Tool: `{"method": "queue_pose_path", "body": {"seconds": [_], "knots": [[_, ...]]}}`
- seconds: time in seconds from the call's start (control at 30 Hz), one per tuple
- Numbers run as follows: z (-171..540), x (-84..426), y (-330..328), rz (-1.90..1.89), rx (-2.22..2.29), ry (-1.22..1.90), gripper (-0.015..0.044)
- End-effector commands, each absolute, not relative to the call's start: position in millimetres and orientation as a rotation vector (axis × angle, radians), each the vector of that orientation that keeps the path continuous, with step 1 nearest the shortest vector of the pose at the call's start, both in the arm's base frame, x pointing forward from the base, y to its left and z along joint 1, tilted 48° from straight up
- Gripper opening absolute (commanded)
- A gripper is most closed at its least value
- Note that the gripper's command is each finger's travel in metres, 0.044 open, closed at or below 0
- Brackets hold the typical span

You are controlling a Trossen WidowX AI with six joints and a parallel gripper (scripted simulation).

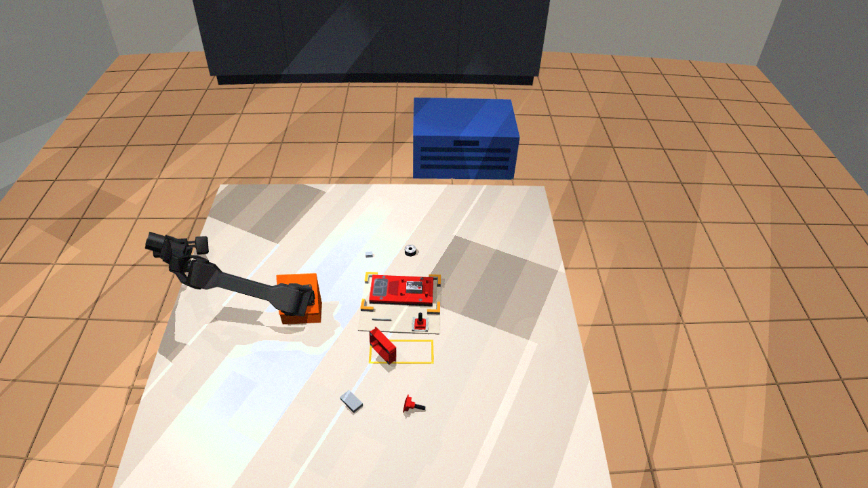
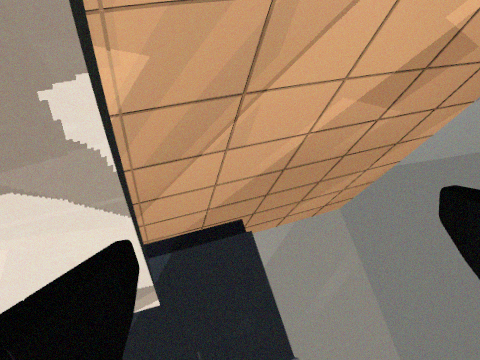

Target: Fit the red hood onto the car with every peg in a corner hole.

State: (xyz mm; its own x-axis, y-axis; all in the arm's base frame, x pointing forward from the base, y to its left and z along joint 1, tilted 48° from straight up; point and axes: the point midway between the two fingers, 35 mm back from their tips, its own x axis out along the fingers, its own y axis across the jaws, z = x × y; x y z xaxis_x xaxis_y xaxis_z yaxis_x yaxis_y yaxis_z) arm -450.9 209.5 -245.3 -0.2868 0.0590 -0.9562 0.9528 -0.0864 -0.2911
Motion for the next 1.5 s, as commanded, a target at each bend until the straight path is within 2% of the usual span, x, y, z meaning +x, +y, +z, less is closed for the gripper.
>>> {"method": "queue_pose_path", "body": {"seconds": [0.0,0.17,0.53,0.77,1.0,1.23,1.47], "knots": [[-245.1,-450.1,210.7,-1.481,1.167,1.409,0.0414],[-233.4,-421.5,255.1,-1.586,1.334,1.322,0.0283],[-191.2,-306.0,364.8,-1.709,1.733,1.073,0.0000],[-158.9,-208.9,416.6,-1.744,1.969,0.890,0.0000],[-125.8,-100.1,441.3,-1.760,2.191,0.658,0.0000],[-92.5,7.9,436.0,-1.749,2.366,0.397,0.0000],[-59.0,111.4,401.8,-1.725,2.509,0.092,0.0000]]}}
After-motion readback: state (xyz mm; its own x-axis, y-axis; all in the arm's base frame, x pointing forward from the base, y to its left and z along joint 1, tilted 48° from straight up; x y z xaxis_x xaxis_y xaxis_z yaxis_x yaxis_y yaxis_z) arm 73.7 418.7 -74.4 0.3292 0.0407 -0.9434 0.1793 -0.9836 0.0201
